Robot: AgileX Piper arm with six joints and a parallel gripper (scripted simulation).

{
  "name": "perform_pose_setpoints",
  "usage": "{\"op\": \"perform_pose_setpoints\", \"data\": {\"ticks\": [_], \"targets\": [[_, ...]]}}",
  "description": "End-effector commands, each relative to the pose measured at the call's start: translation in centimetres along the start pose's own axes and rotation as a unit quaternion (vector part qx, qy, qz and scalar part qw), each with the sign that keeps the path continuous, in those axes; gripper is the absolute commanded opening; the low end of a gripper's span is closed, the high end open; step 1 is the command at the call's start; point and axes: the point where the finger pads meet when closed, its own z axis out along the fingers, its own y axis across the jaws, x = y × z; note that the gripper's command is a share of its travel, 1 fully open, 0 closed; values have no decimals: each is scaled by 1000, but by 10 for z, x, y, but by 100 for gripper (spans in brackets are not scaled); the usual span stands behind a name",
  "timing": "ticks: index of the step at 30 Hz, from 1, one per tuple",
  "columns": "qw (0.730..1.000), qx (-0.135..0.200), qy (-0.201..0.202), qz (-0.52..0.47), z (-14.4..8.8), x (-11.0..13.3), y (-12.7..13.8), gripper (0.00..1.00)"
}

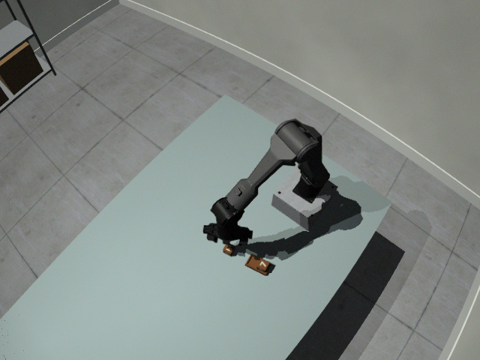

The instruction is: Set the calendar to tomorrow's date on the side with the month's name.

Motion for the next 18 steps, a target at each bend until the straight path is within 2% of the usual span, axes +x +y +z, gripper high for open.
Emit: {"op": "perform_pose_setpoints", "data": {"ticks": [1,5,7,13,18], "targets": [[998,-2,-2,-65,1,0,0,100],[975,-2,-2,-221,3,0,0,100],[975,-2,-2,-221,3,0,0,100],[903,-1,-2,-429,5,-1,0,100],[847,-1,-2,-531,7,-1,0,100]]}}
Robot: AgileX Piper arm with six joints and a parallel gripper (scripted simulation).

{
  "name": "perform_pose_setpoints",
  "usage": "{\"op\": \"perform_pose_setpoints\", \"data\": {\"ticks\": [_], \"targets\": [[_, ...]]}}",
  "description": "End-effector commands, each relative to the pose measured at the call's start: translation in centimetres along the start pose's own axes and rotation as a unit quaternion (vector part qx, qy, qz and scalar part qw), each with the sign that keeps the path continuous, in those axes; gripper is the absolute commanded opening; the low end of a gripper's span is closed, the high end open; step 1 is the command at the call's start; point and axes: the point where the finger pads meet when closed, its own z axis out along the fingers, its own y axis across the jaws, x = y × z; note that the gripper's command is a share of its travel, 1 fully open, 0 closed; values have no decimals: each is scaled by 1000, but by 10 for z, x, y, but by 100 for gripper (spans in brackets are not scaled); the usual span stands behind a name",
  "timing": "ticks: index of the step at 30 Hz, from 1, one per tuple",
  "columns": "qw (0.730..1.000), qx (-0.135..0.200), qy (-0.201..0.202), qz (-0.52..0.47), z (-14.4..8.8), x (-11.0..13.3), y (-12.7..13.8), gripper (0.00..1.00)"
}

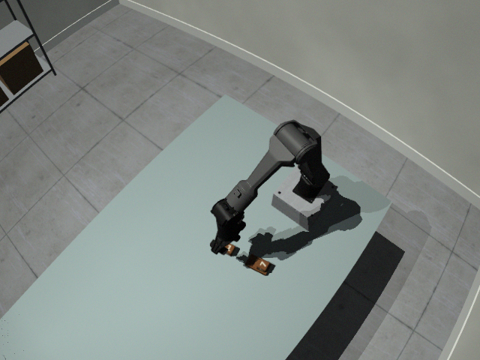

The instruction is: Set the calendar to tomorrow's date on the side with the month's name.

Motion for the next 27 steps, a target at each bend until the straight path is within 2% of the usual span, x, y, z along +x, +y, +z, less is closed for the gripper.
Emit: {"op": "perform_pose_setpoints", "data": {"ticks": [1,9,10,27], "targets": [[1000,0,-2,-24,1,0,0,100],[999,0,-2,-50,1,0,0,100],[999,0,-2,-50,1,0,0,64],[999,0,-2,-50,1,0,0,64]]}}
